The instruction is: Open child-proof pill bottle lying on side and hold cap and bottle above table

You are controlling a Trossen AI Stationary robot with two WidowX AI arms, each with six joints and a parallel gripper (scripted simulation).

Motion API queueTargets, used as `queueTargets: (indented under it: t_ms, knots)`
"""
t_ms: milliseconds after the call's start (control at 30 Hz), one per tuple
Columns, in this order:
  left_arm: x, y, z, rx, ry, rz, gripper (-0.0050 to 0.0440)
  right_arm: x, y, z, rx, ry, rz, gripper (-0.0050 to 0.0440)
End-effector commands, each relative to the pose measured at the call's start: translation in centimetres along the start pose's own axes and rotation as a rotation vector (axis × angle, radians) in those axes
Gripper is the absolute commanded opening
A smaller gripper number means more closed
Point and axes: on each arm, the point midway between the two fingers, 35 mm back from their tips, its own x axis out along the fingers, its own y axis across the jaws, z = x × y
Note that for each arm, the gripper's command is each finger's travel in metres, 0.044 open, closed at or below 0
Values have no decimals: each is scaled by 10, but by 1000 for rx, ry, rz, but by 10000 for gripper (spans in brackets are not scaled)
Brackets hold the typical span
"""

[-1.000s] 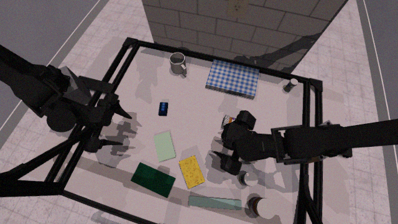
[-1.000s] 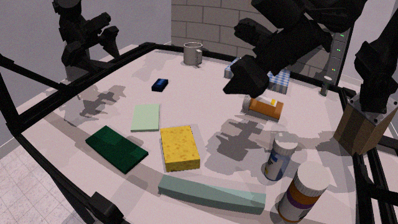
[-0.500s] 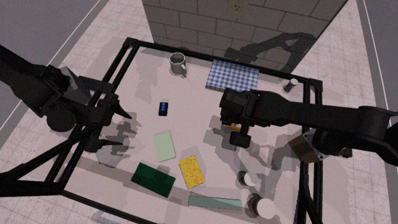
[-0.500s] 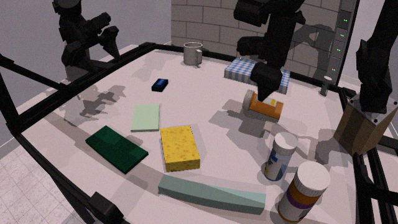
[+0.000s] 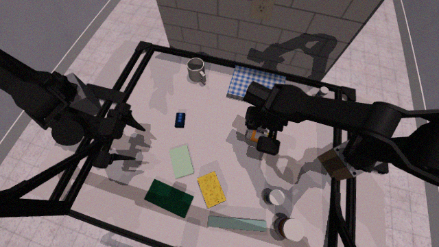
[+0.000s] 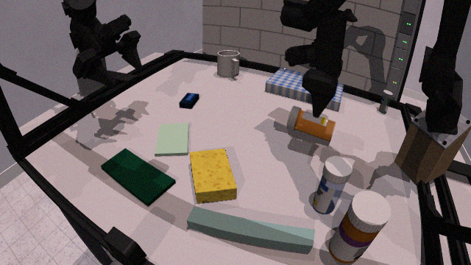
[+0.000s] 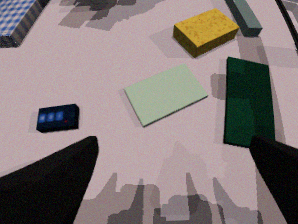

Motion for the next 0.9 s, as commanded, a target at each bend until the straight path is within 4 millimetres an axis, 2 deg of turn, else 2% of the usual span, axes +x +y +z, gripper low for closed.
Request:
queueTargets:
  t_ms: [0,867]
  knots:
    - [0,0,0,0,0,0,440,8,1,-3,7,14,7,440]
    - [0,0,0,0,0,0,440,46,0,-2,10,12,2,440]
